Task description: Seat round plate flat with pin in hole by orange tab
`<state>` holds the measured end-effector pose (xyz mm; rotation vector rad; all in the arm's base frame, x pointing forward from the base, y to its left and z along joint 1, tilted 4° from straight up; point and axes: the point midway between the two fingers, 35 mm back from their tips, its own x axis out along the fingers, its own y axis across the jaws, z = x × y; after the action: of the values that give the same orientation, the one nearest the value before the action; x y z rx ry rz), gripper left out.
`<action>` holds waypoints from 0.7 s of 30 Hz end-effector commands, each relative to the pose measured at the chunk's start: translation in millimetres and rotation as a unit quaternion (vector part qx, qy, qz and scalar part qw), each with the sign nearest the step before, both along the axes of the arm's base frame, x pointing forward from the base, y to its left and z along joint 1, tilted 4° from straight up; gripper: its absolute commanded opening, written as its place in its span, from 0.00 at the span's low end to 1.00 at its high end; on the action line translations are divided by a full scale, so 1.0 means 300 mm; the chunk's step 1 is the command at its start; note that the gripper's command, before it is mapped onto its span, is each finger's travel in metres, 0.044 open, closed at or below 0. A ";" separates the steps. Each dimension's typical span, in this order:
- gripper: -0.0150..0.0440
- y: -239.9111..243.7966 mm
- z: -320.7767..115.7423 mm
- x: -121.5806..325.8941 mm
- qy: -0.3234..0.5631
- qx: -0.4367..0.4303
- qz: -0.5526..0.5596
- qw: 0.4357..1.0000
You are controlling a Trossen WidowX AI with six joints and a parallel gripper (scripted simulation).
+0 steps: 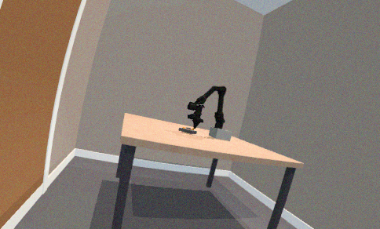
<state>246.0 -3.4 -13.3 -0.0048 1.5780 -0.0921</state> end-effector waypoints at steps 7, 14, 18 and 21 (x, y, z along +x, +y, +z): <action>0.25 0.009 0.125 -0.001 -0.003 0.003 -0.001 1.000; 0.25 0.006 0.123 -0.003 -0.002 0.000 0.001 1.000; 0.25 0.006 0.123 -0.003 -0.002 0.000 0.001 1.000; 0.25 0.006 0.123 -0.003 -0.002 0.000 0.001 1.000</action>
<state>244.9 -1.6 23.5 -0.0058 1.5755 -0.0899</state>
